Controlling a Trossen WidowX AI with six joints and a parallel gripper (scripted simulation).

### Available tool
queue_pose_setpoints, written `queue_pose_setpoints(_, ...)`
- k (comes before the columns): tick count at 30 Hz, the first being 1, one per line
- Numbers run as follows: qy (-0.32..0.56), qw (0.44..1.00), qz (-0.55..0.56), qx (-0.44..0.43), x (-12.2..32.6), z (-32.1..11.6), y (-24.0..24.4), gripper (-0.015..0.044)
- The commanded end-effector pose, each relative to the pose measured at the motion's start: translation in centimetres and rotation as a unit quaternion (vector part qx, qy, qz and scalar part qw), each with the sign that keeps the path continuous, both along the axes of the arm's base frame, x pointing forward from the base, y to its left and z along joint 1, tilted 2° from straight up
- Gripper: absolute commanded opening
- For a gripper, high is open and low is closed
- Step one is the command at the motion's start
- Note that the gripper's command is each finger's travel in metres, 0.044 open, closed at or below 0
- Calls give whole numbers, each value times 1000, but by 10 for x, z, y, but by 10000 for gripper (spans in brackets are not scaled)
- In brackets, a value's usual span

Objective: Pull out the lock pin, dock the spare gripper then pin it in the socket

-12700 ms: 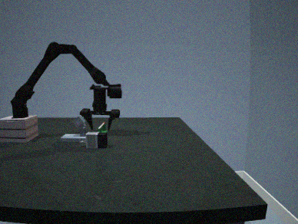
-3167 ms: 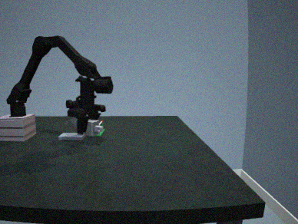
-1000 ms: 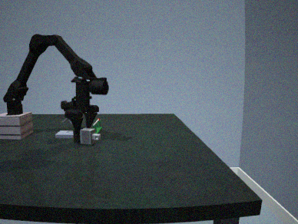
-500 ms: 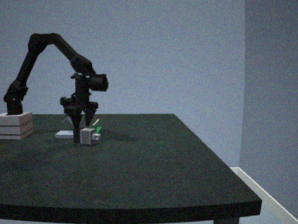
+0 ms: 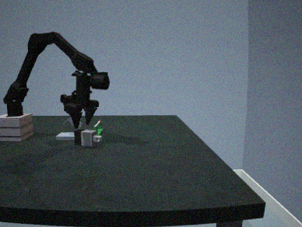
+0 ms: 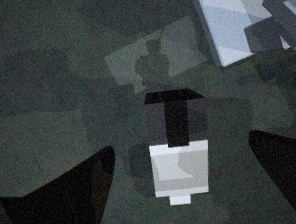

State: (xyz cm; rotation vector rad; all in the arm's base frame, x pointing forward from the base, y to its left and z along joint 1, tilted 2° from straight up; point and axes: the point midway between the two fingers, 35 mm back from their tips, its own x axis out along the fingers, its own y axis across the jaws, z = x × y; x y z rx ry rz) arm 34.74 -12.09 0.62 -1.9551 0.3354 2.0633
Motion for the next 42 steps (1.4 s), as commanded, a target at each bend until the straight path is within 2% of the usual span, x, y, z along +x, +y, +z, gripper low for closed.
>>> queue_pose_setpoints(1,-10,1000,1,-4,4,37,-2,440)
queue_pose_setpoints(7,-14,1000,-9,-5,5,40,-2,440)
queue_pose_setpoints(10,-10,992,-126,-9,5,42,-3,440)
queue_pose_setpoints(14,-5,947,-320,-15,6,45,-3,440)
queue_pose_setpoints(18,1,866,-500,-19,7,49,-4,440)
queue_pose_setpoints(24,9,696,-718,-23,8,54,-4,440)
queue_pose_setpoints(32,15,534,-845,-24,10,58,-5,440)
queue_pose_setpoints(42,22,301,-953,-22,11,63,-5,440)
